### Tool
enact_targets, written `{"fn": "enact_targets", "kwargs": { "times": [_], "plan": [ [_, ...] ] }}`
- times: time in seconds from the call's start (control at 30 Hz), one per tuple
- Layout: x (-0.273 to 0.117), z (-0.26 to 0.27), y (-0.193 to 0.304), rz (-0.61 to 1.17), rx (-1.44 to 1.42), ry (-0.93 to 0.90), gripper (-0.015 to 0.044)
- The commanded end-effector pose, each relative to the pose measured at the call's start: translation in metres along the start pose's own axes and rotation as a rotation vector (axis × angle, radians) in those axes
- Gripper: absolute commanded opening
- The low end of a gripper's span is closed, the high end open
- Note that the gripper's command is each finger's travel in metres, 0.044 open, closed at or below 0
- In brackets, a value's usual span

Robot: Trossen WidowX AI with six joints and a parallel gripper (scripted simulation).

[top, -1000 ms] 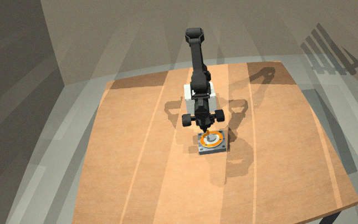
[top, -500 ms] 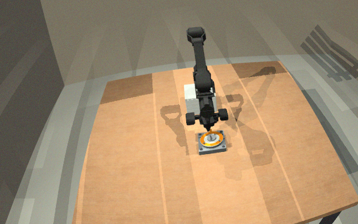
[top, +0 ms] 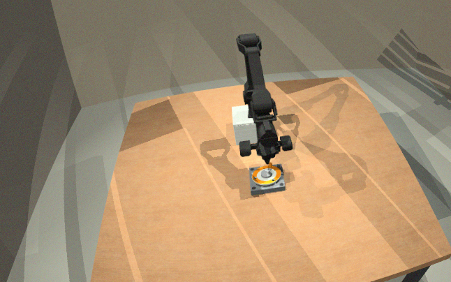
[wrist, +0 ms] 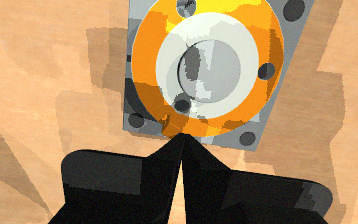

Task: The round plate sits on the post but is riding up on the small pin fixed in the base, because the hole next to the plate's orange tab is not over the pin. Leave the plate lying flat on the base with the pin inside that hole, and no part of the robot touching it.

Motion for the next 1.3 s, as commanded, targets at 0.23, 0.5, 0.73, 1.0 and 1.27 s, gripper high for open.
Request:
{"fn": "enact_targets", "kwargs": {
  "times": [0.23, 0.5, 0.73, 1.0, 1.27],
  "plan": [
    [-0.001, 0.017, -0.002, 0.002, 0.0, -0.007, 0.0],
    [-0.003, 0.03, -0.008, 0.001, 0.0, -0.008, 0.0],
    [-0.004, 0.037, -0.014, 0.001, 0.0, -0.008, 0.0],
    [-0.005, 0.043, -0.02, 0.001, 0.0, -0.009, 0.0],
    [-0.006, 0.045, -0.024, 0.0, 0.0, -0.009, 0.0]
  ]
}}
Point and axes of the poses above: the point midway between the two fingers, 35 mm back from their tips, its own x axis out along the fingers, its own z axis across the jaws, y = z × x, the point moved 10 cm from there along -x, back along the fingers, and after that the axes turned 12 degrees about x, right-handed, at the moved point
